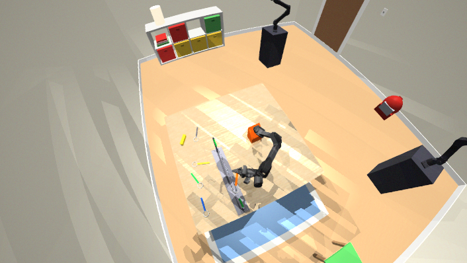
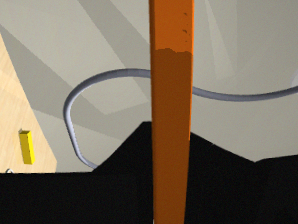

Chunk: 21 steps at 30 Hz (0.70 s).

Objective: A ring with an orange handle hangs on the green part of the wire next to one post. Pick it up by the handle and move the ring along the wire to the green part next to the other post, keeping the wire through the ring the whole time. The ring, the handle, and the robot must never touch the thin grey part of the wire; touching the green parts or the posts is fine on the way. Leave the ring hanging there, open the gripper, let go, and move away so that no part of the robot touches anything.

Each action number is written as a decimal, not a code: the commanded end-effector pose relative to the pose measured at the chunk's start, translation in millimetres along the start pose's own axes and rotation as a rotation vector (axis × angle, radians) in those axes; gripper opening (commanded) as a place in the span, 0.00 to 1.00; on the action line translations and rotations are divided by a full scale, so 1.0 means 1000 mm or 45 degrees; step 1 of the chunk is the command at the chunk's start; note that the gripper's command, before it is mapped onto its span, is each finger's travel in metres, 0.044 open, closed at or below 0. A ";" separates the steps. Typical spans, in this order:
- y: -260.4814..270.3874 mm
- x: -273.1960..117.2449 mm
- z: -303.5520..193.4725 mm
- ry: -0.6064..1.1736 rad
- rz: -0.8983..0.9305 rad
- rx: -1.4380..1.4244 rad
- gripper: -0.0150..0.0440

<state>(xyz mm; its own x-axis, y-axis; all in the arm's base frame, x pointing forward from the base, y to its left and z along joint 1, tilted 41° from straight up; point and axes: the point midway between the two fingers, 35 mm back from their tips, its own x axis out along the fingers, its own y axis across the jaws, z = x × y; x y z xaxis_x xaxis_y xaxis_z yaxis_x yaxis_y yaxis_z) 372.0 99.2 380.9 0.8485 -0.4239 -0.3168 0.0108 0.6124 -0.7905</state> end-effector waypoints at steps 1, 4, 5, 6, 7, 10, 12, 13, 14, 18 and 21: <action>-0.011 -0.001 0.000 0.000 -0.037 -0.038 0.00; -0.016 -0.001 0.000 0.001 -0.057 -0.076 0.00; -0.018 -0.001 0.000 0.001 -0.063 -0.088 0.00; -0.020 -0.001 0.000 0.002 -0.069 -0.100 0.00; -0.022 -0.001 0.001 0.002 -0.075 -0.111 0.00; -0.026 -0.002 0.001 0.003 -0.092 -0.144 0.00; -0.030 -0.002 0.002 0.003 -0.104 -0.167 0.00; -0.031 -0.002 0.002 0.004 -0.110 -0.178 0.00; -0.033 -0.003 0.002 0.004 -0.115 -0.189 0.00; -0.040 -0.004 0.004 0.005 -0.136 -0.229 0.00; -0.044 -0.004 0.005 0.006 -0.151 -0.258 0.00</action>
<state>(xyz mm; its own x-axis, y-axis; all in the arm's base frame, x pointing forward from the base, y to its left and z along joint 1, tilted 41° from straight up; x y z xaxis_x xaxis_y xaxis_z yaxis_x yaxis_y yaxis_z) 371.0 80.6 412.0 0.8462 -0.4784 -0.2345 -0.0059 0.4316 -0.9020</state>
